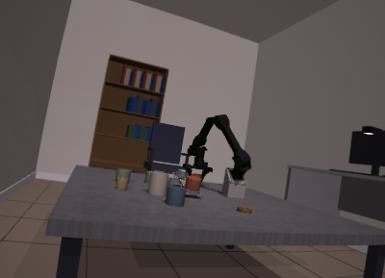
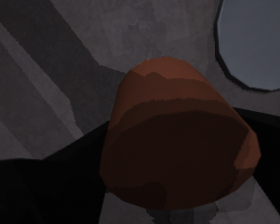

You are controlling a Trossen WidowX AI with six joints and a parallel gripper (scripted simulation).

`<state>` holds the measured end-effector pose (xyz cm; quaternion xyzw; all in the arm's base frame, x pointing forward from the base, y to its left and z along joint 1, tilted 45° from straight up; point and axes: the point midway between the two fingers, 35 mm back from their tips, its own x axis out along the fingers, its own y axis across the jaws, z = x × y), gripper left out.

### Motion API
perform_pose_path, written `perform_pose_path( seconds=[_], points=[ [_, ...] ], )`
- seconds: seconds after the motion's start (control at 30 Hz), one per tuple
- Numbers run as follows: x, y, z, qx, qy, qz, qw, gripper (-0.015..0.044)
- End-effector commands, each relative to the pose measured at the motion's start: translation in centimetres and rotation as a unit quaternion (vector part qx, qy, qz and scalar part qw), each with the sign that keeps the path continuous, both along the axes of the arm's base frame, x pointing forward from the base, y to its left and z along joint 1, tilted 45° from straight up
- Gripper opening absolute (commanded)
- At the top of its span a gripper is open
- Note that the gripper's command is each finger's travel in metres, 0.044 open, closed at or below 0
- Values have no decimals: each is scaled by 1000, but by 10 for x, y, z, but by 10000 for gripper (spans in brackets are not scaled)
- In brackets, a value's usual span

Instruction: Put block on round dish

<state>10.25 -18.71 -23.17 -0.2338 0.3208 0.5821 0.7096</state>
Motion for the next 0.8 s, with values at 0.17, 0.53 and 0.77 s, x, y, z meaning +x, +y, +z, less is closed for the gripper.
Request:
perform_pose_path(
  seconds=[0.17,0.53,0.77],
  points=[
    [0,6,-4,3,1,0,1000,53],
    [0,6,-4,3,1,0,1000,341],
    [-5,-30,32,1,1,-2,1000,440]
  ],
)
